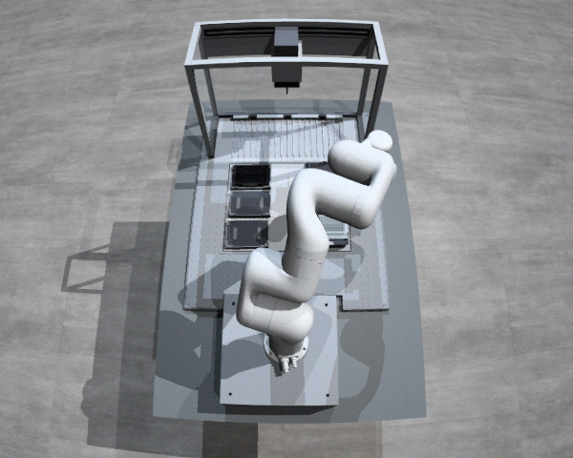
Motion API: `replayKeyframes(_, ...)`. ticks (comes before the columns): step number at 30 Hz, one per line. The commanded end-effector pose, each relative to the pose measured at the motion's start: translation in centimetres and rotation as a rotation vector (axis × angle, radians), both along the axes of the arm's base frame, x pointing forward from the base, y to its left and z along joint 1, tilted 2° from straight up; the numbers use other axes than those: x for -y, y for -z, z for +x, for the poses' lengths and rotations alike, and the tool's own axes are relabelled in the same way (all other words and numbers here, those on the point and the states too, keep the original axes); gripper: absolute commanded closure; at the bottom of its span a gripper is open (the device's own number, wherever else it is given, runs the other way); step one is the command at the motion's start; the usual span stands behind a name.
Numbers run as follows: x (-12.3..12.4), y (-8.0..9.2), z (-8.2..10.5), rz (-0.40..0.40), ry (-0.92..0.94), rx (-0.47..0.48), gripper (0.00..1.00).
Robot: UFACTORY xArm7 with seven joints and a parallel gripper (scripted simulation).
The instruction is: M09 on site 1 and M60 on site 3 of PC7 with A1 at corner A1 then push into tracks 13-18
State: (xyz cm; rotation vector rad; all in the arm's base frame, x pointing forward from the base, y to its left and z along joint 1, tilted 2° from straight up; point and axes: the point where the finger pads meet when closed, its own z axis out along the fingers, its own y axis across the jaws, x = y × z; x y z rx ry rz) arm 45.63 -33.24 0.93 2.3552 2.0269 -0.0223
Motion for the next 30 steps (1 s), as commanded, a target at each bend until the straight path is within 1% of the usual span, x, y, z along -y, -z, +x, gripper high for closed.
replayKeyframes(1, 0.1, -0.8, 0.1, -0.002, 0.0, 0.003, 0.0)
replayKeyframes(15, 0.0, -3.2, 0.1, -0.002, 0.0, 0.003, 0.0)
replayKeyframes(17, 0.0, -3.2, 0.1, -0.002, 0.0, 0.003, 0.0)
replayKeyframes(28, -0.1, -5.0, 0.0, -0.002, 0.0, 0.003, 0.0)
replayKeyframes(30, -0.1, -5.0, 0.0, -0.002, 0.0, 0.003, 0.0)
